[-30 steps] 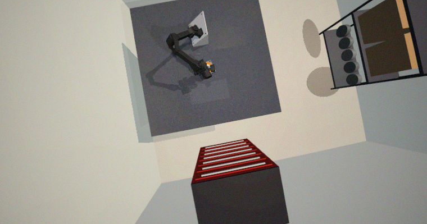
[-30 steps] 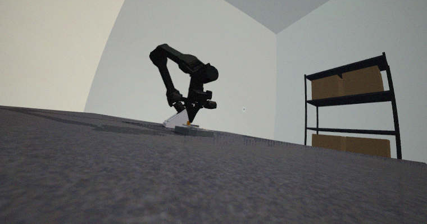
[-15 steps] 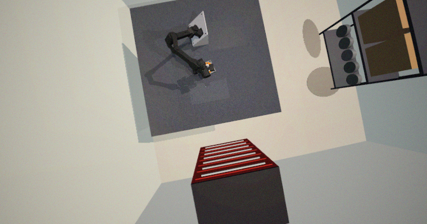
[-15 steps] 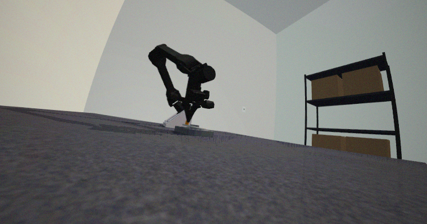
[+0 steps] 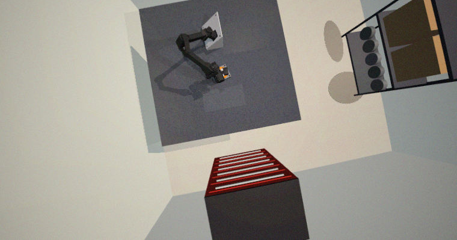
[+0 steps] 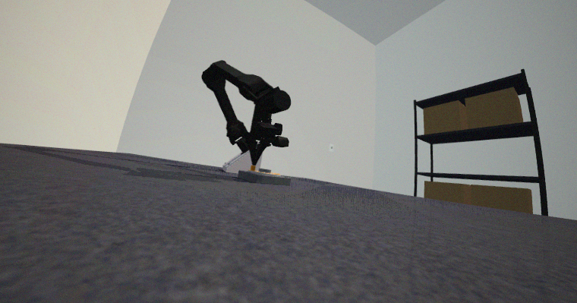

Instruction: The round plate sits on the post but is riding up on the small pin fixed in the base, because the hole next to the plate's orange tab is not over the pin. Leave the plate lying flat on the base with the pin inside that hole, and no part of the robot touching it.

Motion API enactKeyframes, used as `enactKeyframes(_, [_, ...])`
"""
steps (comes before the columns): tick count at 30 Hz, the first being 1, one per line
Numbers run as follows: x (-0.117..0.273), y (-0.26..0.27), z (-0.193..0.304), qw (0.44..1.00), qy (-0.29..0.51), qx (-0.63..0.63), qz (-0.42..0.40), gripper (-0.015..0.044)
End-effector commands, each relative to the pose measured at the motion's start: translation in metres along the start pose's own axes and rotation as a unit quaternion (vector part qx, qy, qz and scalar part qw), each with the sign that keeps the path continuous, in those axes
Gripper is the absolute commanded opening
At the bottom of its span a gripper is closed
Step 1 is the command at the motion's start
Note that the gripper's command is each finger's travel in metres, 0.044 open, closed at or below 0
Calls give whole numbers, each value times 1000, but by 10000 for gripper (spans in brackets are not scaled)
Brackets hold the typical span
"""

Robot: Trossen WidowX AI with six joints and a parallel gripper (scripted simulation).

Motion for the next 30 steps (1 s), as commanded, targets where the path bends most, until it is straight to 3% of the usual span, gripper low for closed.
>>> enactKeyframes(1, [18,0,-2,1000,-4,-3,0,0])
enactKeyframes(7, [41,1,3,1000,-4,-3,0,0])
enactKeyframes(30, [34,3,2,1000,-4,3,3,0])
Point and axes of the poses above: the point midway between the two fingers, 35 mm back from their tips, its own x axis back along the fingers, its own y axis across the jaws, z = x × y, the point moved 2 cm from there along x, back along the fingers, and after that the axes turned 3 degrees about x, right-handed, at the moved point
